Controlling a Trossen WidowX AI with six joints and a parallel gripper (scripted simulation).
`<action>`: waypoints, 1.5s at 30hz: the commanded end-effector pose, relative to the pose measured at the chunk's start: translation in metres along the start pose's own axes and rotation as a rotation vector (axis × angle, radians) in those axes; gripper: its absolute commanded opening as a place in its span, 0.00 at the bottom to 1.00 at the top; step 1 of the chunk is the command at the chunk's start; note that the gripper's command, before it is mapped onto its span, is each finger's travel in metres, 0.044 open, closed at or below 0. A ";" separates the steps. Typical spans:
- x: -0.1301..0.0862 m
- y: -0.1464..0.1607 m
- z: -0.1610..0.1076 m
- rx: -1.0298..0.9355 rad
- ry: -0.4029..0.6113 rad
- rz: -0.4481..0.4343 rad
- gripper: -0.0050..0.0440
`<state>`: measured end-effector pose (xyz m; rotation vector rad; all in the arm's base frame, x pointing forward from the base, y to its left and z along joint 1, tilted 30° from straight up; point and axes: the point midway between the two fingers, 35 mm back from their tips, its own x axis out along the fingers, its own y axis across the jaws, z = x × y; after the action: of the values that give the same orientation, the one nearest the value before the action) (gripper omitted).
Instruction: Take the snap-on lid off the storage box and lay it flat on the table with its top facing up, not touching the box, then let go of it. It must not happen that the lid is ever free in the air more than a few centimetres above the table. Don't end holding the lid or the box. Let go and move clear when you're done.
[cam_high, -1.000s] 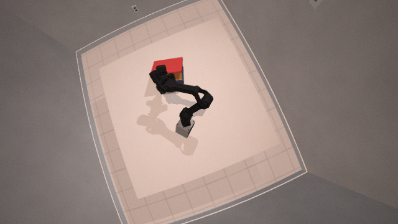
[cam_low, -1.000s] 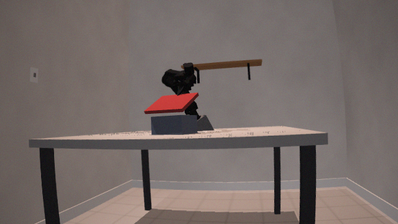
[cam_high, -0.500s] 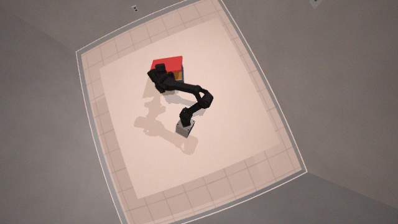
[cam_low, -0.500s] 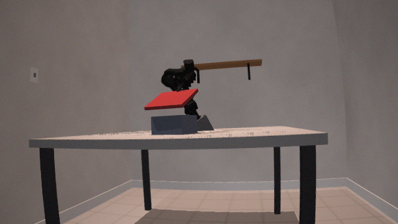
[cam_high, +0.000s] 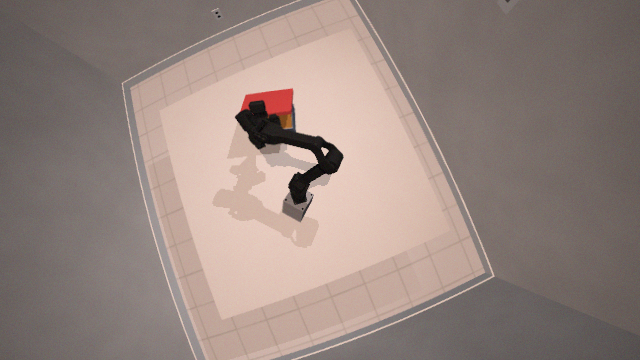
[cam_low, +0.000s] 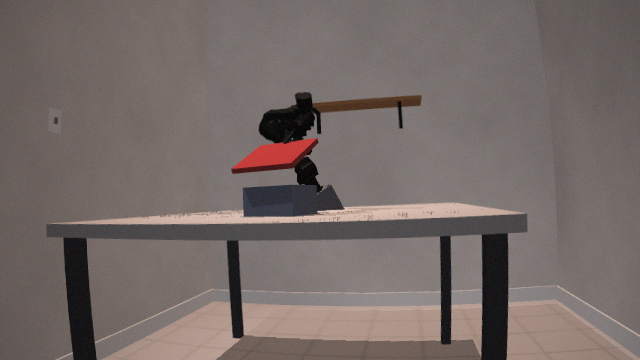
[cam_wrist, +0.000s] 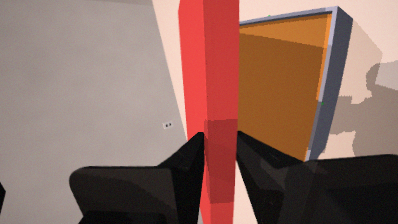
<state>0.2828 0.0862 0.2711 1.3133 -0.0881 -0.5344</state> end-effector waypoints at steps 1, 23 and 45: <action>0.000 -0.002 0.010 0.006 -0.001 0.004 0.00; -0.003 -0.004 0.051 0.006 -0.001 0.004 0.00; -0.006 -0.007 0.097 0.006 -0.001 0.004 0.00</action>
<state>0.2453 0.0082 0.2880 1.3120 -0.0890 -0.5390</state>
